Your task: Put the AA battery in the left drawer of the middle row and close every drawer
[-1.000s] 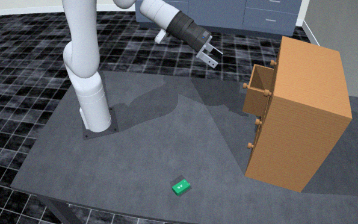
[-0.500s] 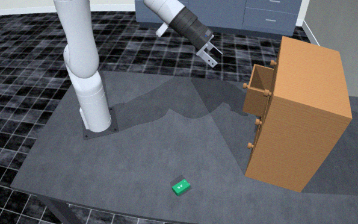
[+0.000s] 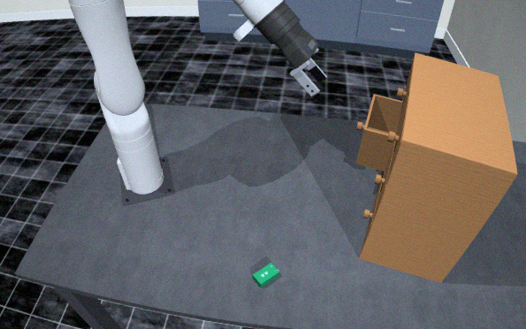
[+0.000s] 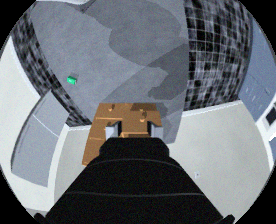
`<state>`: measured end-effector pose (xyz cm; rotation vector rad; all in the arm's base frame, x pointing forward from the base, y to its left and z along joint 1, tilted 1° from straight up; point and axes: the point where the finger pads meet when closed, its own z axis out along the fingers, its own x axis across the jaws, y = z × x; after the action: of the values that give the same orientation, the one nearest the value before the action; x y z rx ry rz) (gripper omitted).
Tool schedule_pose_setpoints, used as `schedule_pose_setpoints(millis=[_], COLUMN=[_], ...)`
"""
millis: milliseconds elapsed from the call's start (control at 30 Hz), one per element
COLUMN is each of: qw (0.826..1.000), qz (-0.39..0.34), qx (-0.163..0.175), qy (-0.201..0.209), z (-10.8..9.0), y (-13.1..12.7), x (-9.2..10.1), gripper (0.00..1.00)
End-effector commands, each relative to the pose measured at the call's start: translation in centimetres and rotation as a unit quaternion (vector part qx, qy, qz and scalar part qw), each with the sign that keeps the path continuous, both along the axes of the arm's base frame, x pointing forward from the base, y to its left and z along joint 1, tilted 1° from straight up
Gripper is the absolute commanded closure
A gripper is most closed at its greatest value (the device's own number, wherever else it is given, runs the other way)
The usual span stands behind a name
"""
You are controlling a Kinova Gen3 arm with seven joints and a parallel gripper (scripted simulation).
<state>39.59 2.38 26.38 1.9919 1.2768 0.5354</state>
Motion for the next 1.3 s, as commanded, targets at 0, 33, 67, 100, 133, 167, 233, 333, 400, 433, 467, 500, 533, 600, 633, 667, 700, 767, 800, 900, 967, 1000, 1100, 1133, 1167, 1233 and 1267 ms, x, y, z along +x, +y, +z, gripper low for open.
schedule_pose_setpoints(millis=[0, 33, 67, 100, 133, 167, 233, 333, 400, 433, 467, 500, 533, 600, 633, 667, 700, 767, 800, 900, 967, 1000, 1100, 1133, 1167, 1233, 1267], qw=[1.0, 1.0, 0.999, 0.999, 0.999, 0.999, 0.998, 0.997, 0.996, 0.995, 0.994, 0.994, 0.993, 0.99, 0.989, 0.988, 0.986, 0.986, 0.985, 0.98, 0.975, 0.973, 0.966, 0.963, 0.96, 0.954, 0.951], qz=[-0.002, -0.001, 0.0, 0.002, 0.0, 0.0, -0.001, -0.004, -0.006, -0.006, -0.004, -0.003, -0.004, -0.006, -0.006, -0.006, -0.005, -0.005, -0.004, -0.003, -0.005, -0.006, -0.004, -0.004, -0.005, -0.006, -0.005], qx=[0.014, 0.018, 0.021, 0.026, 0.027, 0.027, 0.029, 0.037, 0.041, 0.044, 0.049, 0.053, 0.056, 0.062, 0.066, 0.07, 0.074, 0.074, 0.078, 0.091, 0.098, 0.102, 0.116, 0.12, 0.124, 0.132, 0.136], qy=[0.015, 0.021, 0.025, 0.03, 0.037, 0.037, 0.047, 0.068, 0.082, 0.089, 0.094, 0.1, 0.108, 0.125, 0.133, 0.141, 0.148, 0.148, 0.156, 0.18, 0.198, 0.207, 0.232, 0.241, 0.251, 0.268, 0.276], z=[0.8, 0.9, 1.0, 1.1, 1.1, 1.1, 0.9, 1.1, 1.2, 1.3, 1.3, 1.4, 1.5, 1.5, 1.6, 1.6, 1.7, 1.7, 1.7, 1.9, 2.1, 2.2, 2.4, 2.5, 2.6, 2.7, 2.8], y=[-0.1, 0.0, 0.1, 0.2, 0.1, 0.1, 0.0, -0.1, -0.3, -0.3, -0.2, -0.1, -0.2, -0.2, -0.2, -0.2, -0.1, -0.1, -0.1, 0.0, -0.1, -0.1, 0.0, 0.0, -0.1, -0.1, -0.1], x=[0.4, 0.5, 0.5, 0.6, 0.6, 0.6, 0.6, 0.5, 0.4, 0.4, 0.4, 0.4, 0.4, 0.4, 0.3, 0.3, 0.3, 0.3, 0.3, 0.3, 0.3, 0.3, 0.4, 0.4, 0.4, 0.4, 0.4], gripper=[0.0, 0.0, 0.0, 0.0, 0.0, 0.0, 0.0, 0.0, 0.0, 0.0, 0.0, 0.0, 0.0, 0.0, 0.0, 0.0, 0.0, 0.0, 0.0, 0.0, 0.0, 0.0, 0.0, 0.0, 0.0, 0.0, 0.0])
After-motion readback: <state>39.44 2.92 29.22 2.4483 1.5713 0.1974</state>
